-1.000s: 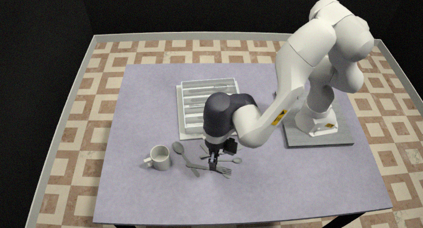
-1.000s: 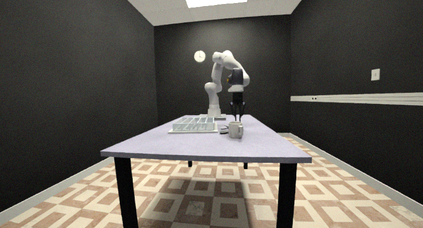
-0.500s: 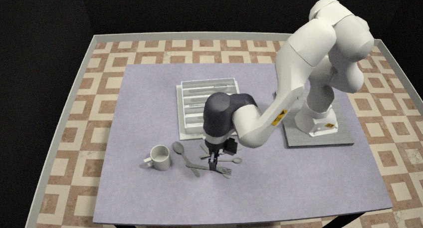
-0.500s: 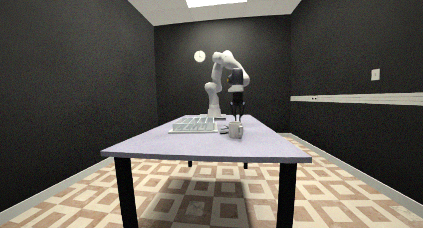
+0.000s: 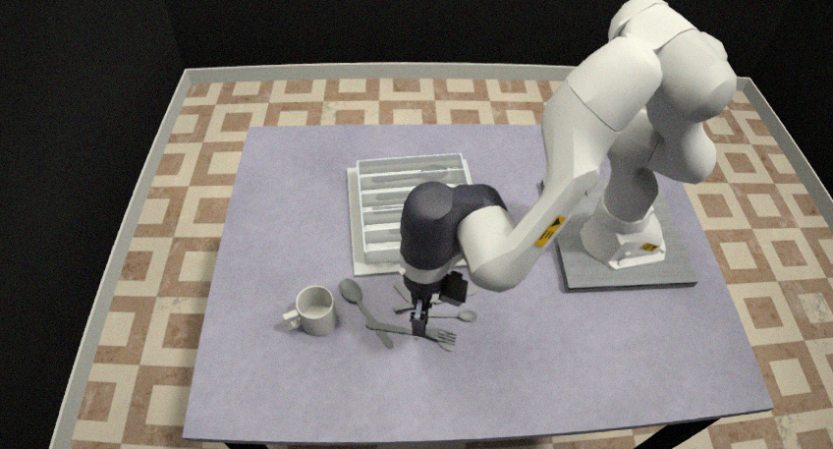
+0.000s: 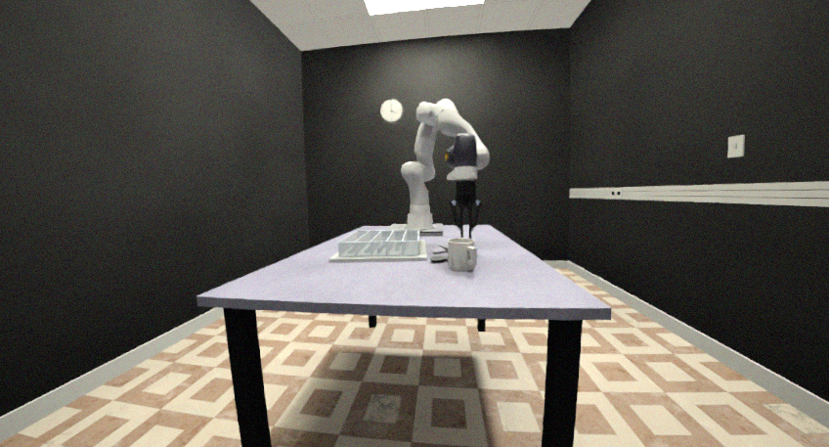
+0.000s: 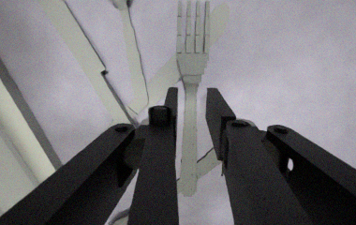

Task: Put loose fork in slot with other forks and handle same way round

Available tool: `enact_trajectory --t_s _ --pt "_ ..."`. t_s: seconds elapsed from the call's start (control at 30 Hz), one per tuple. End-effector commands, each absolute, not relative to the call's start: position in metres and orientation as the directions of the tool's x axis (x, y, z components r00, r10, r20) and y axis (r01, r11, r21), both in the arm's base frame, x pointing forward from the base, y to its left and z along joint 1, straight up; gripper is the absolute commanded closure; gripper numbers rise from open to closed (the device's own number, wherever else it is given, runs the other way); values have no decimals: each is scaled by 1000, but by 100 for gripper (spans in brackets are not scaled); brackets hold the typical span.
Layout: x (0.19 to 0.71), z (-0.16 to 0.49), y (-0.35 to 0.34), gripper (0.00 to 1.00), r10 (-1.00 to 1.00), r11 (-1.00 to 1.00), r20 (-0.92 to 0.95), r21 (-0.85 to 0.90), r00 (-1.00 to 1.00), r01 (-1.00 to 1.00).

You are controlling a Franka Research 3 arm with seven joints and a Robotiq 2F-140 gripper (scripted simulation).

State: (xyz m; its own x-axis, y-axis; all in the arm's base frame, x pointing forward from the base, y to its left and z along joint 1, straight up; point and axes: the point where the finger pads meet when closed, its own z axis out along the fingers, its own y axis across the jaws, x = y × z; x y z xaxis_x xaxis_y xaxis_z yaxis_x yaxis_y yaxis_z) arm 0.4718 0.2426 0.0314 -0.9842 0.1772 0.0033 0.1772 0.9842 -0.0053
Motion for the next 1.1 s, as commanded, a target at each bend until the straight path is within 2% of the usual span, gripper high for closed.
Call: enact_trajectory --t_s 0.0,1.07 --pt "472 30 242 76 176 984 2 -5 -984 176" --pt "472 15 242 76 176 984 2 -5 -984 176"
